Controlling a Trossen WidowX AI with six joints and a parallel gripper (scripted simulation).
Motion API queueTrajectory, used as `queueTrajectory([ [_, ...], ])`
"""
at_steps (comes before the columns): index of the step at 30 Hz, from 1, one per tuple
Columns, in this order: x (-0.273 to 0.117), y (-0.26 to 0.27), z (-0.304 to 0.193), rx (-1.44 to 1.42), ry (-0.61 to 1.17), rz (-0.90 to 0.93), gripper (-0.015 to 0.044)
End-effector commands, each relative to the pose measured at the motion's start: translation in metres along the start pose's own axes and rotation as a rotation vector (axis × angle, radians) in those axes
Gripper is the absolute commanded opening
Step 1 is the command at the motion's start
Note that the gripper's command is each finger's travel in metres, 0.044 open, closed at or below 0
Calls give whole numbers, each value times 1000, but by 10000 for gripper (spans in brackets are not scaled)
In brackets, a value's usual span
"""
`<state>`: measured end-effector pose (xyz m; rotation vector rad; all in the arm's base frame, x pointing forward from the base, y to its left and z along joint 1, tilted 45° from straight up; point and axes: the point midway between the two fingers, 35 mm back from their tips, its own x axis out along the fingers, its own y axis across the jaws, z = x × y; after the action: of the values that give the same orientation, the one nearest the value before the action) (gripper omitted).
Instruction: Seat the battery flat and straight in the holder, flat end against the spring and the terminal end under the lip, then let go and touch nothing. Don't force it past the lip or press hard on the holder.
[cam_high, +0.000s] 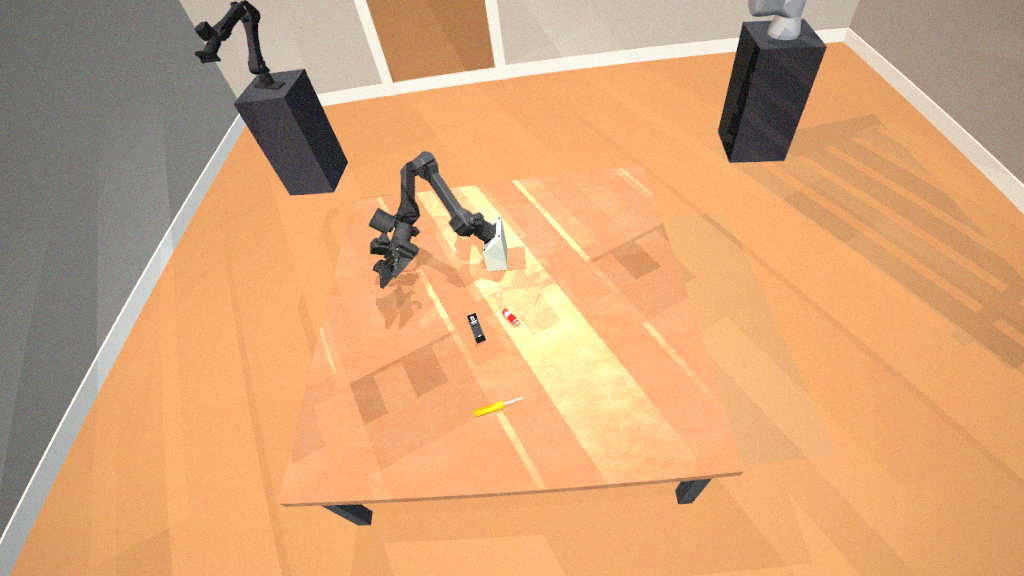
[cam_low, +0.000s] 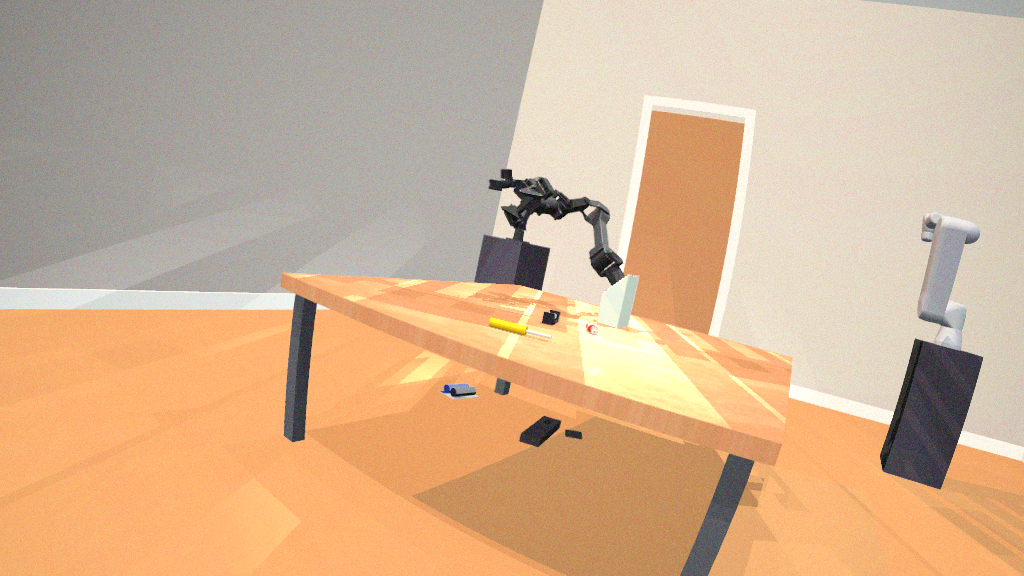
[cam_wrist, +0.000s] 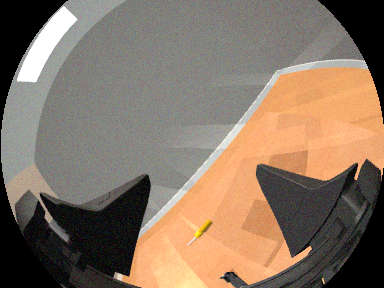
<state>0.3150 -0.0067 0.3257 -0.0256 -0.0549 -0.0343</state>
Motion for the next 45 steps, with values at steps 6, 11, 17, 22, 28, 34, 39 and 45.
queueTrajectory([
  [6,34,18,-77,-42,309,-4,243],
  [11,46,40,-165,-157,642,-7,234],
  [17,28,53,-257,-393,1013,-27,234],
  [22,0,58,-317,-656,1278,-23,234],
  [28,-37,57,-370,-1039,1534,7,234],
  [34,-52,55,-386,-1215,1619,25,234],
  [39,-51,52,-389,-1215,1619,26,234],
  [45,-50,45,-397,-1215,1619,26,234],
])
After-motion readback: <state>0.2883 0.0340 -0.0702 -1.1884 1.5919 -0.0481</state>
